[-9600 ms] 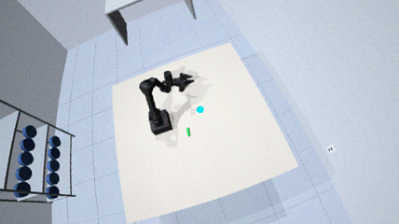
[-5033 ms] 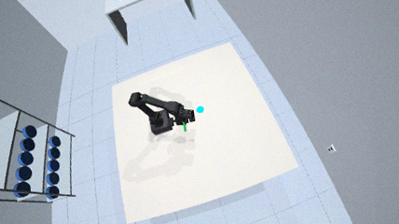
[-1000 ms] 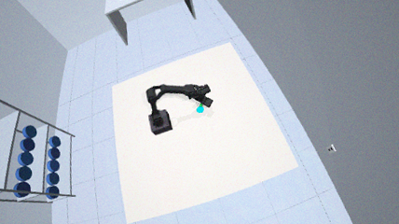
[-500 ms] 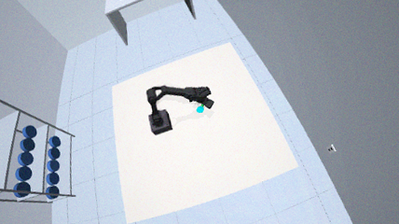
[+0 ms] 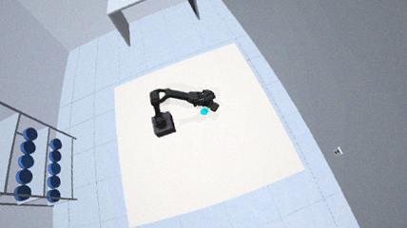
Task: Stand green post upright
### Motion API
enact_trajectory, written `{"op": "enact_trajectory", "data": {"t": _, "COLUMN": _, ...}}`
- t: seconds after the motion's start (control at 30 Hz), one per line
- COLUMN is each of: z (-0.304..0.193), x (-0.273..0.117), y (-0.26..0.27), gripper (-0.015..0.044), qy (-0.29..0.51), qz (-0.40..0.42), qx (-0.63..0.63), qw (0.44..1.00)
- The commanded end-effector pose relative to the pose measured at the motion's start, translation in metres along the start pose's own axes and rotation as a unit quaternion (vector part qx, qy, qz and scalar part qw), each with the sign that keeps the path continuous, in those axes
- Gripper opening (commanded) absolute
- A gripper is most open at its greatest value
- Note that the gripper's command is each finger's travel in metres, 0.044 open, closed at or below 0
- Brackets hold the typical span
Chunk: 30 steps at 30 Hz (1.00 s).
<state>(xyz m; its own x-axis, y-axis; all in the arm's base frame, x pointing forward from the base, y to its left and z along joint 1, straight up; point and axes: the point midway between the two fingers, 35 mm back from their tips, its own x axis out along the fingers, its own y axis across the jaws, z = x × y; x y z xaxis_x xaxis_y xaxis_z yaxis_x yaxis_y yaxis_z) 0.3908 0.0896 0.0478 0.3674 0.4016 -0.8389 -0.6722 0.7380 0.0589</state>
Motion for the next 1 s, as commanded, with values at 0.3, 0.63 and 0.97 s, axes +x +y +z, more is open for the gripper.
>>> {"op": "enact_trajectory", "data": {"t": 0.3, "z": -0.001, "x": 0.004, "y": -0.004, "gripper": 0.0022, "qy": -0.041, "qz": 0.005, "qx": 0.013, "qw": 0.999}}
{"op": "enact_trajectory", "data": {"t": 0.63, "z": -0.001, "x": 0.006, "y": -0.008, "gripper": 0.0022, "qy": -0.075, "qz": 0.007, "qx": 0.018, "qw": 0.997}}
{"op": "enact_trajectory", "data": {"t": 0.97, "z": -0.001, "x": 0.006, "y": -0.011, "gripper": 0.0022, "qy": -0.109, "qz": 0.010, "qx": 0.022, "qw": 0.994}}
